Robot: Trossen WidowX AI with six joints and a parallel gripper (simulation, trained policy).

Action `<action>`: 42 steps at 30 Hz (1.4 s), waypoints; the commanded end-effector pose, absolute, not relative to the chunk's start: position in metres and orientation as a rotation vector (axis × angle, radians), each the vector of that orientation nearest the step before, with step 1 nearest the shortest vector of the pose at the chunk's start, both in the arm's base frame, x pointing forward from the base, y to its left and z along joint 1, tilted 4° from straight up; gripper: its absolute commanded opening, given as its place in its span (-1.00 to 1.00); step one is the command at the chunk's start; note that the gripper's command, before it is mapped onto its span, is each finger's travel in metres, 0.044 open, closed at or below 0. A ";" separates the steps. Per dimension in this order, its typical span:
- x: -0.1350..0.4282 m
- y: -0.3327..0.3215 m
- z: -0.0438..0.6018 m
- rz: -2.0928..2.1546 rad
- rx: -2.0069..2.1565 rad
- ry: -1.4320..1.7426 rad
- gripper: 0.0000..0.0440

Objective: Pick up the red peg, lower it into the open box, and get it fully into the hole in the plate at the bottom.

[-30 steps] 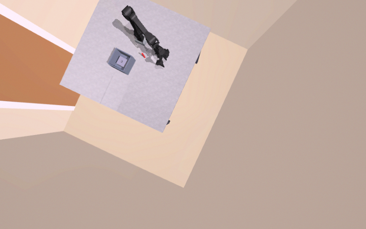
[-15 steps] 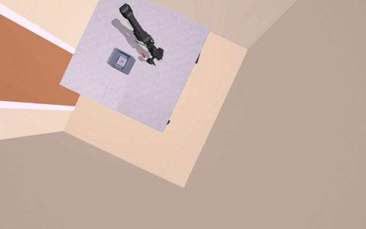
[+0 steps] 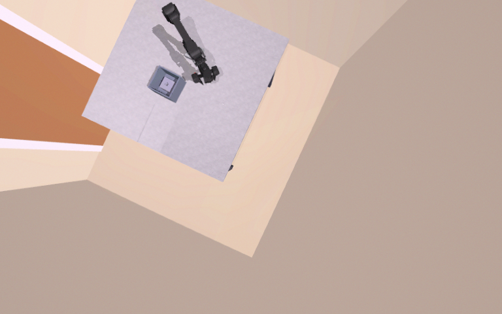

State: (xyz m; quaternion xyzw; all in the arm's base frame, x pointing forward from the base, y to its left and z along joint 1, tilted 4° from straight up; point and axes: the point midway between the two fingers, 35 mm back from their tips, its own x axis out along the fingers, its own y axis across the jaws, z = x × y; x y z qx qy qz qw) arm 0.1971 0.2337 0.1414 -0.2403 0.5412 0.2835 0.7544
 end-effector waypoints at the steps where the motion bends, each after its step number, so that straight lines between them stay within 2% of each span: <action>1: 0.196 0.222 0.142 0.544 -0.464 1.220 1.00; 23: 0.179 0.149 0.126 -0.089 0.018 1.461 1.00; 42: 0.173 0.117 0.071 -0.526 0.354 1.451 0.97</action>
